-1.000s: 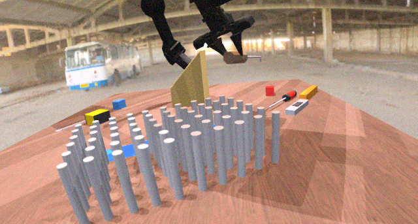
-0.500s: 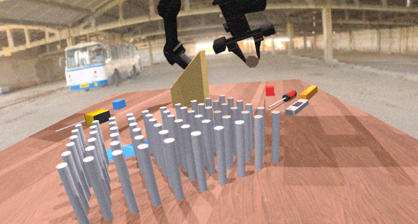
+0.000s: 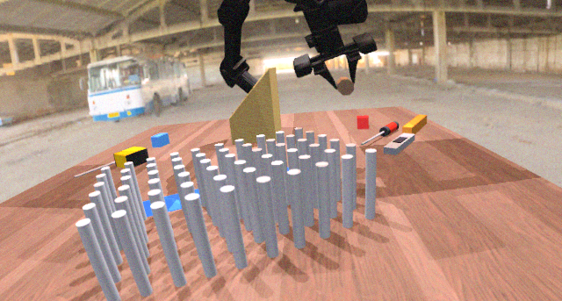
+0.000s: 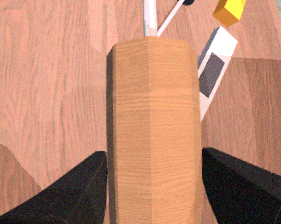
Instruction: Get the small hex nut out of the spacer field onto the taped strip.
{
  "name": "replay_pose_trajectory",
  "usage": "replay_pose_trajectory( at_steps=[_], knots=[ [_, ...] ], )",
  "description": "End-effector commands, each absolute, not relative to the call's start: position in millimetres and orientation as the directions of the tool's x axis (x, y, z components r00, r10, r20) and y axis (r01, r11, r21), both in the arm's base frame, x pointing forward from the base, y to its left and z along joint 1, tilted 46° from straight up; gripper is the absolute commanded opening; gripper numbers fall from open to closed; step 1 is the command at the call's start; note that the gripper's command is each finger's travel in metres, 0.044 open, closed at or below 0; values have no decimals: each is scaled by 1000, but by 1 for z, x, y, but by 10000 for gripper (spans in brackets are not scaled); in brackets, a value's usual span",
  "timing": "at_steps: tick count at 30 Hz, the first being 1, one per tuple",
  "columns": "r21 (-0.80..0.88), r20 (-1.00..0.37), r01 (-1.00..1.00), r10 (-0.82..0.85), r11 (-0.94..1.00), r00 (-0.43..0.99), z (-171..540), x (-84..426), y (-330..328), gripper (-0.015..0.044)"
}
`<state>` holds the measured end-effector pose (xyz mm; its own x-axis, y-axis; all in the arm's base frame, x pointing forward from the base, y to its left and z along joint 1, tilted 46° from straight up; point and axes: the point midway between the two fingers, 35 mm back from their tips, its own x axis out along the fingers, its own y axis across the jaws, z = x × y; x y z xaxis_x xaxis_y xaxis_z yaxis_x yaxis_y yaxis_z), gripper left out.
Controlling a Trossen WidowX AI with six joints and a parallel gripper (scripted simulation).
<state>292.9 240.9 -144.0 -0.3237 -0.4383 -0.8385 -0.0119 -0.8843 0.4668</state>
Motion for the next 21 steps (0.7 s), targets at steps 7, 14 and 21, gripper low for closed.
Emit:
replay_pose_trajectory(
  at_steps=[7,14,21],
  knots=[
    [468,-836,-5,-441,-884,-327,-158,295,230,0],
    [468,-836,-6,-441,-884,-326,-166,298,223,0],
    [468,-837,-6,-441,-884,-326,-175,300,215,0]
  ],
)
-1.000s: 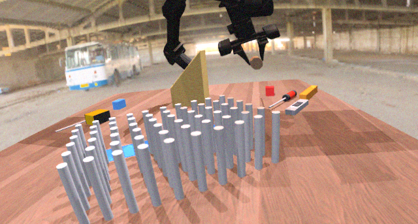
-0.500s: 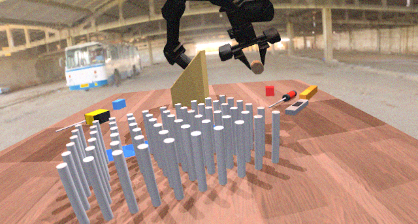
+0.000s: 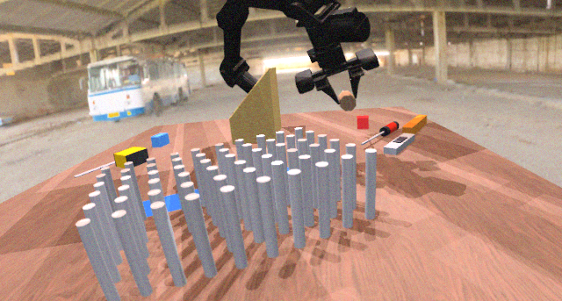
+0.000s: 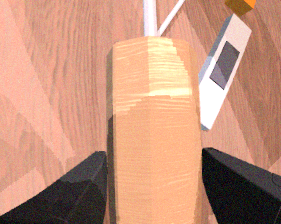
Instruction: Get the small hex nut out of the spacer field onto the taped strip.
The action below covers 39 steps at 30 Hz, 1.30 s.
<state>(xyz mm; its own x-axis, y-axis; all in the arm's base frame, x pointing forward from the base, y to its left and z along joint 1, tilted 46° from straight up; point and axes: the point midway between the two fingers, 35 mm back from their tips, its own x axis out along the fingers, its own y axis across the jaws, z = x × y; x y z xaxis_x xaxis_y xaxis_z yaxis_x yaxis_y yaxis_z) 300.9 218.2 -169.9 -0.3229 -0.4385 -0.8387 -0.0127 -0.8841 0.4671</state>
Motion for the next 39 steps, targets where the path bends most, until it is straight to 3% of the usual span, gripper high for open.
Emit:
replay_pose_trajectory(
  at_steps=[1,39],
  knots=[
    [468,-837,-6,-441,-884,-325,-176,301,214,0],
    [471,-836,-7,-443,-882,-324,-221,307,169,0]
  ],
)
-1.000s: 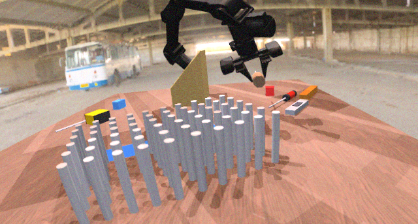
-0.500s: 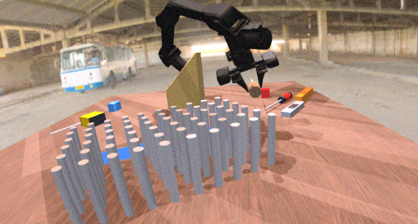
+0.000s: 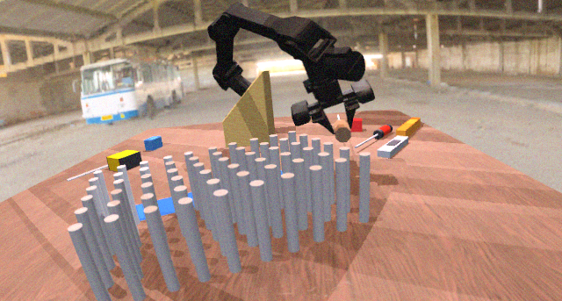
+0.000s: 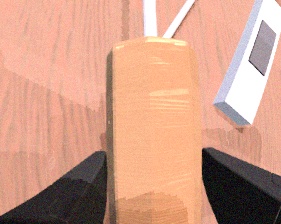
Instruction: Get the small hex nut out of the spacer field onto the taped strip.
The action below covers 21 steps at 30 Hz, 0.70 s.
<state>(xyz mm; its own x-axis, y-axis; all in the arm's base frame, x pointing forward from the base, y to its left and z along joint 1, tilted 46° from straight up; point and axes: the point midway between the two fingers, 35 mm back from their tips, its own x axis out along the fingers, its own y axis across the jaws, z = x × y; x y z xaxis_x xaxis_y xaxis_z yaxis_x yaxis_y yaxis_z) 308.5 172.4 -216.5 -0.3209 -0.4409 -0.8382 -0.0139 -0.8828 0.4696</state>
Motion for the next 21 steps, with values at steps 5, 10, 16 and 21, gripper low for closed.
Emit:
replay_pose_trajectory(
  at_steps=[5,10,16,21],
  knots=[
    [471,-835,-7,-444,-882,-325,-227,307,162,0],
    [472,-835,-7,-445,-881,-325,-233,307,156,0],
    [473,-834,-6,-446,-881,-325,-240,306,149,0],
    [474,-834,-6,-446,-881,-325,-245,306,142,0]
  ],
)
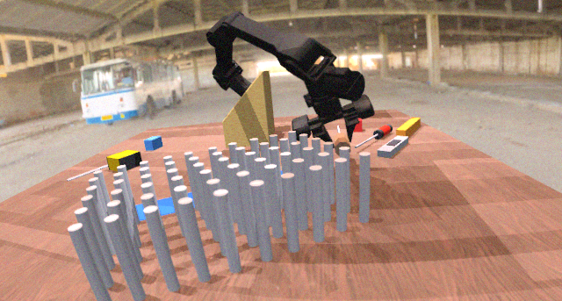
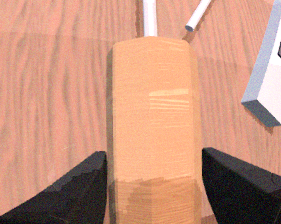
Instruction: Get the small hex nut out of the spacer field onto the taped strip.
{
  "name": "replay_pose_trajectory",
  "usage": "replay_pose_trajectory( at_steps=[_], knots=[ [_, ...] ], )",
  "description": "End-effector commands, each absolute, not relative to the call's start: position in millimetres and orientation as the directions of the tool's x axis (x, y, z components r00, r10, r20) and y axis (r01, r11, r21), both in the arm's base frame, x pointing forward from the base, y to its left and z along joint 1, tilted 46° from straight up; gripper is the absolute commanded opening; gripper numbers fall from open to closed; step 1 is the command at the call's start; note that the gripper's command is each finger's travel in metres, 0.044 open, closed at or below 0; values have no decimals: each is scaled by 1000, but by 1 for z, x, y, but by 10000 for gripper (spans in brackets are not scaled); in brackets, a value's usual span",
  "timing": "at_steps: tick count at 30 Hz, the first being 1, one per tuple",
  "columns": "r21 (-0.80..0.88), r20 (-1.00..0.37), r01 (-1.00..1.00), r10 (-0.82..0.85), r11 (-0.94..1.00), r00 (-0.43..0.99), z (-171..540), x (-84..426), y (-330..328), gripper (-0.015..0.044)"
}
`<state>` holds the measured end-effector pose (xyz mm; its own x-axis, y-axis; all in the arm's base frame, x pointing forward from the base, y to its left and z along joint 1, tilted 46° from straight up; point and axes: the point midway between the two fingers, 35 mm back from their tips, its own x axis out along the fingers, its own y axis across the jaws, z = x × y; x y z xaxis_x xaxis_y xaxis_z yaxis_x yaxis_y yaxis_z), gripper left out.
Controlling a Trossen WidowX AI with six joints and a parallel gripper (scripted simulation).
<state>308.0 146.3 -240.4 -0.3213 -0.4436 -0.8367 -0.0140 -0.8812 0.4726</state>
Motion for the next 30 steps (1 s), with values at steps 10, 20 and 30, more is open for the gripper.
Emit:
replay_pose_trajectory(
  at_steps=[10,20,30],
  knots=[
    [476,-832,-6,-448,-880,-326,-256,304,130,0],
    [476,-835,-14,-446,-880,-323,-255,306,129,157],
    [476,-835,-14,-446,-880,-323,-255,306,129,420]
  ],
)
